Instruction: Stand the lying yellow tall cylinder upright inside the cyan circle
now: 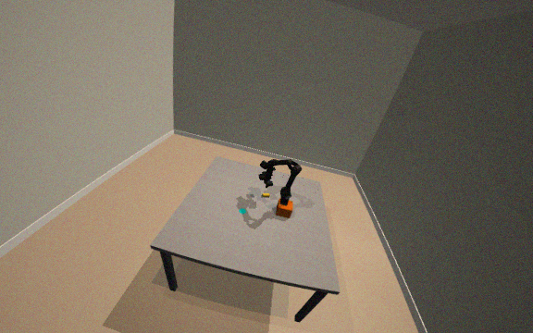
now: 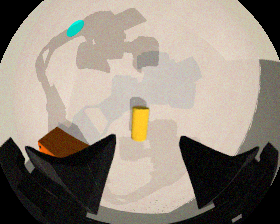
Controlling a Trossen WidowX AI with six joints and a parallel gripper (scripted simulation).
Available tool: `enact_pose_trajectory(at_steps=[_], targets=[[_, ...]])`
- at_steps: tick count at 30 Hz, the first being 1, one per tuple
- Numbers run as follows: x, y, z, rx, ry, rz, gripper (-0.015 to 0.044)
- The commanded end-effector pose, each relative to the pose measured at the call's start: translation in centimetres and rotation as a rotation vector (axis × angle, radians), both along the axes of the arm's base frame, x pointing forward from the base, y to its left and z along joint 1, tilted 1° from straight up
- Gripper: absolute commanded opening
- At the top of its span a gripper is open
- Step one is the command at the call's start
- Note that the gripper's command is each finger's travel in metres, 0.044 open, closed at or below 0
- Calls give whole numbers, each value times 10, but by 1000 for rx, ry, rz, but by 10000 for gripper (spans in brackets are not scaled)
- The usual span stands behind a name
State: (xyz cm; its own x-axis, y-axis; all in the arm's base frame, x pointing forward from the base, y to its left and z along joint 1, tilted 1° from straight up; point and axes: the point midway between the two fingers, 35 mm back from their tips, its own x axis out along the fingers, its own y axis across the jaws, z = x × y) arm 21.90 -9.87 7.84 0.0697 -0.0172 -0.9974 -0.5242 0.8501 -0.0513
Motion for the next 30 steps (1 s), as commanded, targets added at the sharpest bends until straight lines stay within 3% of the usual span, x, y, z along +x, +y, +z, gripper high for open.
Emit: enact_pose_trajectory(at_steps=[1, 5, 12, 19, 27, 30], targets=[[-8, 0, -6, 2, 29, -23, 309], [-6, -2, -16, 2, 29, -23, 309], [-4, -2, -114, 2, 30, -23, 309], [-5, -2, -116, 2, 30, -23, 309], [-5, -2, -116, 2, 30, -23, 105], [-5, -2, -116, 2, 30, -23, 105]])
